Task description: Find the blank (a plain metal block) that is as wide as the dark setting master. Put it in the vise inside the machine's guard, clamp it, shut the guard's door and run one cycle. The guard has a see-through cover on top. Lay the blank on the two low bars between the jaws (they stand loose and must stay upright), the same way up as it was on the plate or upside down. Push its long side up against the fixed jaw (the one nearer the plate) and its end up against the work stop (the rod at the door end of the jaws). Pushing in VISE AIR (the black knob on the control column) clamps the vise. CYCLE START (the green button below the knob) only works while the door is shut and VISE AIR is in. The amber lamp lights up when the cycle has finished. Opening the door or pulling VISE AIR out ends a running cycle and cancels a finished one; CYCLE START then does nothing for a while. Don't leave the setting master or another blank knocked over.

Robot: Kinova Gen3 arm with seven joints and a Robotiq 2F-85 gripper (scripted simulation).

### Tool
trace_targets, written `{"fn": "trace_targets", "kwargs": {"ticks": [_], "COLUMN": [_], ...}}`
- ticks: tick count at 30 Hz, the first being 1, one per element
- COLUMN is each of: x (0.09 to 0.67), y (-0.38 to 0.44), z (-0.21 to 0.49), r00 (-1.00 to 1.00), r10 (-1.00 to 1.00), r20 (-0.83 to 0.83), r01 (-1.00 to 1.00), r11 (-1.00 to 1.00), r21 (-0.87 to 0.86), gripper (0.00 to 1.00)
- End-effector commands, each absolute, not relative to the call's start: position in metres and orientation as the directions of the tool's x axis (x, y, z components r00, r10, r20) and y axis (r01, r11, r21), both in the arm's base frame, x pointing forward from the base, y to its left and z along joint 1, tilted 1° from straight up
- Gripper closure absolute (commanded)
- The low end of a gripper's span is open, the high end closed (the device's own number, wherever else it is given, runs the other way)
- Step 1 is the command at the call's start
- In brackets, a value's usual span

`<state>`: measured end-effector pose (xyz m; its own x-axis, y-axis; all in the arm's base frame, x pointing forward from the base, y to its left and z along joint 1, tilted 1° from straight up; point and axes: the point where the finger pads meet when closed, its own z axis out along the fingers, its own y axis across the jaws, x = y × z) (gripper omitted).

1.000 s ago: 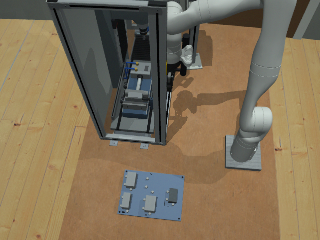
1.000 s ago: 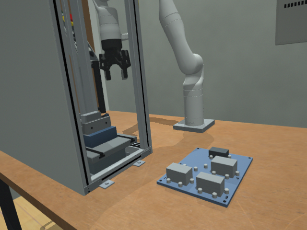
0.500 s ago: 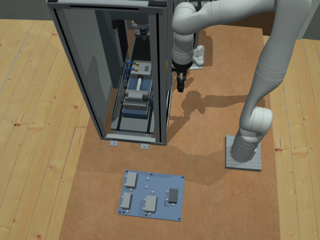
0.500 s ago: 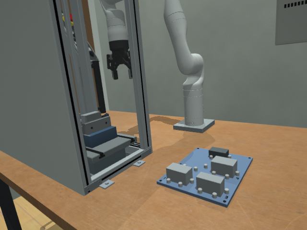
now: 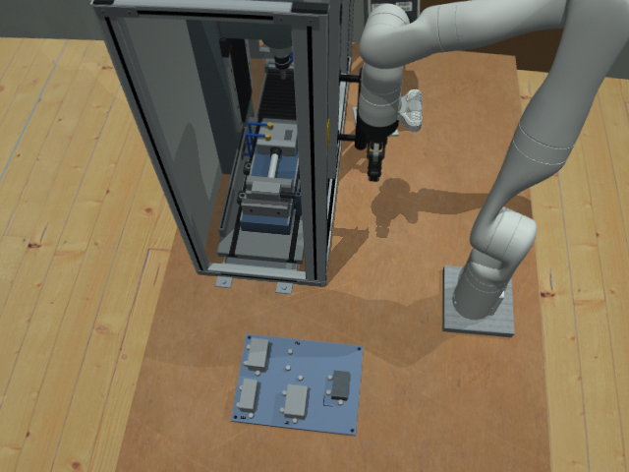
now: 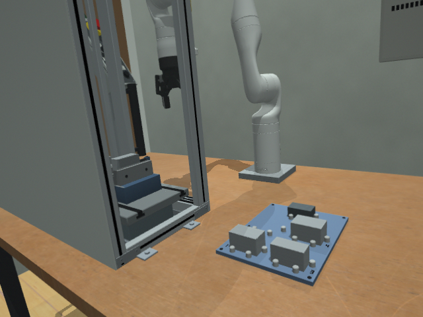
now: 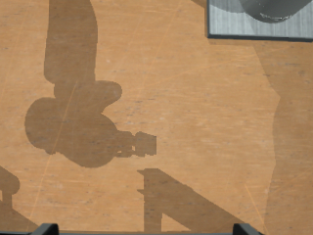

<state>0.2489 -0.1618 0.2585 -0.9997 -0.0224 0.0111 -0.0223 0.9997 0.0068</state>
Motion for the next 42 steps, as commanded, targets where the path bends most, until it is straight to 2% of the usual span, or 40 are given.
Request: {"fn": "trace_targets", "kwargs": {"ticks": [1,9,10,42], "x": [0.2268,0.2268,0.2271,0.2271], "y": [-0.1646,-0.1646,-0.1645,-0.1645], "z": [0.2605,0.2605,0.2605,0.2605], "r00": [-1.0,-1.0,-1.0,-1.0], "r10": [-0.024,-0.024,-0.024,-0.024], "r20": [-0.012,-0.012,-0.005,-0.005], "r01": [-0.024,-0.024,-0.024,-0.024], "r11": [1.0,1.0,1.0,1.0], "r21": [0.001,0.001,0.003,0.003], "gripper": [0.0,0.0,0.9,0.9]}}
